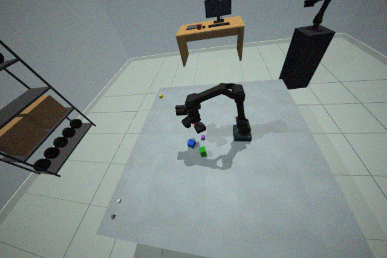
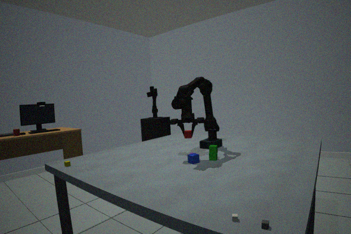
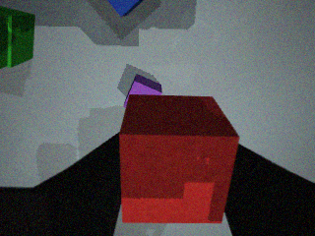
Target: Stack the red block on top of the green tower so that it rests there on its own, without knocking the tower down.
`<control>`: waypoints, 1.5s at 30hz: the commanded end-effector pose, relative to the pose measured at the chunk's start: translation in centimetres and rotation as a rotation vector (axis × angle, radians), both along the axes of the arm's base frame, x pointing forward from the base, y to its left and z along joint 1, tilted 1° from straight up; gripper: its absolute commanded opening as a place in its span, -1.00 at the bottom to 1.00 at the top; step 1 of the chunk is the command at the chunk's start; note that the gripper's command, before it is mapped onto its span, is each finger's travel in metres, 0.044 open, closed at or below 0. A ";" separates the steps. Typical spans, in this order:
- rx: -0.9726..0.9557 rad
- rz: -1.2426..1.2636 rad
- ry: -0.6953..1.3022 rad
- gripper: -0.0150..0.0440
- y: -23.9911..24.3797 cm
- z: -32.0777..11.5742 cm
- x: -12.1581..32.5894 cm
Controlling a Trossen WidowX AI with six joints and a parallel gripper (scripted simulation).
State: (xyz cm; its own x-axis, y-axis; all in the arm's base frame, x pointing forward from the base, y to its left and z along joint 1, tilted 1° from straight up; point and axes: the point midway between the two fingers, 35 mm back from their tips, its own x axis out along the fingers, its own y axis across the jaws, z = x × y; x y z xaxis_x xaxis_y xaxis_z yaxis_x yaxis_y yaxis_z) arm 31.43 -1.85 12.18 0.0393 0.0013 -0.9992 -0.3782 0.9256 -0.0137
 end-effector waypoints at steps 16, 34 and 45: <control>0.005 -0.003 0.002 -0.49 9.7 0.0 -0.8; 0.008 -0.003 0.003 -0.49 13.8 -1.7 -1.8; 0.008 -0.003 0.003 -0.49 13.8 -4.2 -1.8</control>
